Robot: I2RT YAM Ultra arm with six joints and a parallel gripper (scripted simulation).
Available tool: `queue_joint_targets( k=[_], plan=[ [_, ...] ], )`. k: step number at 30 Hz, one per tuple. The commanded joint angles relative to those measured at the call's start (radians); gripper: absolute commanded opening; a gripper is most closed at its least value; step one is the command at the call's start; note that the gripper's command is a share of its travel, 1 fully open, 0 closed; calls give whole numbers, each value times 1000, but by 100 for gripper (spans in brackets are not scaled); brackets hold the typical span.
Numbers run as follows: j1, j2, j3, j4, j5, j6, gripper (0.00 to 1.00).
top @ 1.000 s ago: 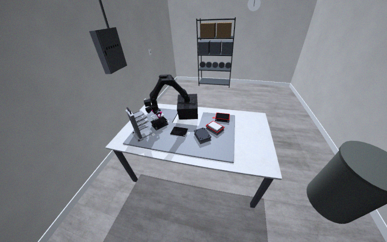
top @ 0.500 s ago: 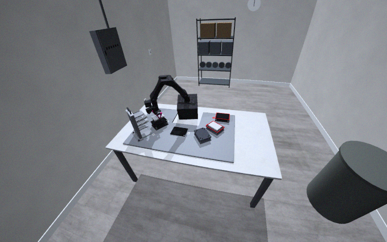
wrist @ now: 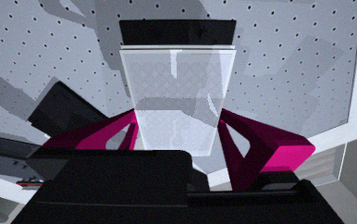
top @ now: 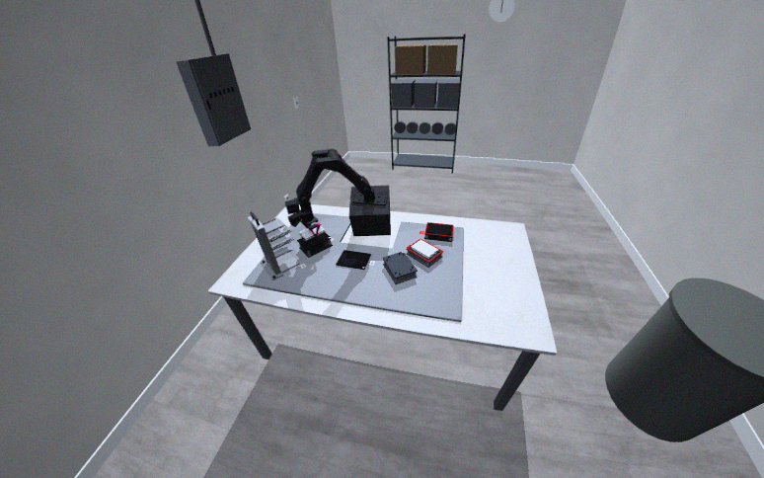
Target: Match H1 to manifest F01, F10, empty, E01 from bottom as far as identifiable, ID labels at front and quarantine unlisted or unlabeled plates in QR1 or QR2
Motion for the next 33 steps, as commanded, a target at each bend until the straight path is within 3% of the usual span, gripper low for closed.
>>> queue_joint_targets(
  k=[1,33],
  plan=[
    [-2,-6,2,7,0,1,86],
    [14,45,-8,73,2,17,86]
  ],
)
